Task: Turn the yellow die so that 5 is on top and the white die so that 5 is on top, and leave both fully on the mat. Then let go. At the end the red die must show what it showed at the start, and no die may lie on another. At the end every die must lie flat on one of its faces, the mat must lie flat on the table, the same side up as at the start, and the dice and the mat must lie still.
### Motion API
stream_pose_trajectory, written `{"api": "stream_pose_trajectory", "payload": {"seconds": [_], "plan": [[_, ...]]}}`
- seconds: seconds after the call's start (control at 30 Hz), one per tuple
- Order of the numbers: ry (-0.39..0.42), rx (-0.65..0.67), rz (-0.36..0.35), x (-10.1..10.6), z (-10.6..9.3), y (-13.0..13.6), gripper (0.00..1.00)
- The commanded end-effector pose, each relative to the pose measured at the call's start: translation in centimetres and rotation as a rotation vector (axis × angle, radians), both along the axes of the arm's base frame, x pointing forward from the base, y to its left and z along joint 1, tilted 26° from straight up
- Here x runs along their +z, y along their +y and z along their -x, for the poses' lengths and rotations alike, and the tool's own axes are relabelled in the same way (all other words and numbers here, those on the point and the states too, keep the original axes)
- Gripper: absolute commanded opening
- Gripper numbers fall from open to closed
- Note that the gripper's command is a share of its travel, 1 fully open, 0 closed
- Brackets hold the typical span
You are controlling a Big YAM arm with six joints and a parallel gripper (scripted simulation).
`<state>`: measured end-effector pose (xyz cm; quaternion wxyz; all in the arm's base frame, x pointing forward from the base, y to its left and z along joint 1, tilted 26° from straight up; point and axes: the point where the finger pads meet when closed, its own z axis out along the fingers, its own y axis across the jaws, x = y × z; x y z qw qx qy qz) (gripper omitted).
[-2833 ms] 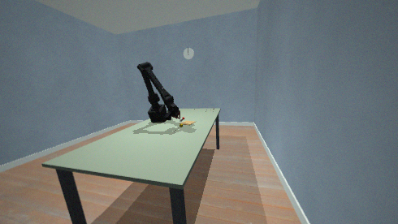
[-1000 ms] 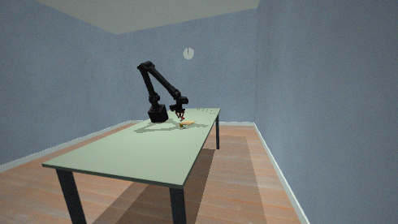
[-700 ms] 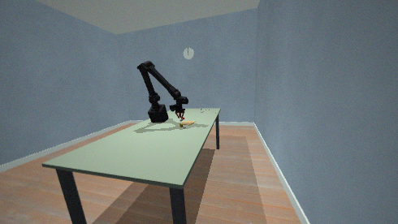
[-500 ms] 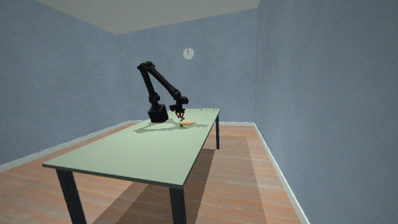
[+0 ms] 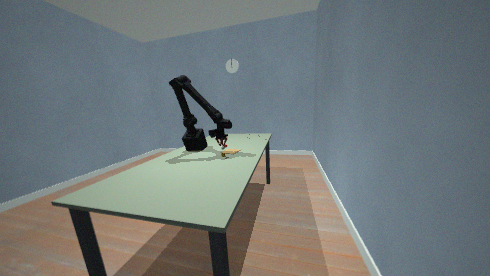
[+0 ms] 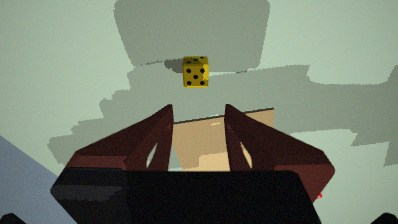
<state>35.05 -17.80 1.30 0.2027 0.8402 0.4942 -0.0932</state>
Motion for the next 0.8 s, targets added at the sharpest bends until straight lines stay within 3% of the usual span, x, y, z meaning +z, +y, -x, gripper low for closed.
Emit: {"api": "stream_pose_trajectory", "payload": {"seconds": [0.0,0.23,0.27,0.43,0.77], "plan": [[-0.011,0.008,0.003,-0.2,-0.7,-0.4,0.38],[-0.005,0.002,0.002,-0.9,-0.4,-0.8,0.38],[-0.015,0.023,0.005,-0.7,-1.2,-0.3,0.38],[-0.003,0.002,0.001,-1.7,-0.3,-1.2,0.38],[-0.006,0.002,0.002,-3.0,-0.6,-1.9,0.38]]}}
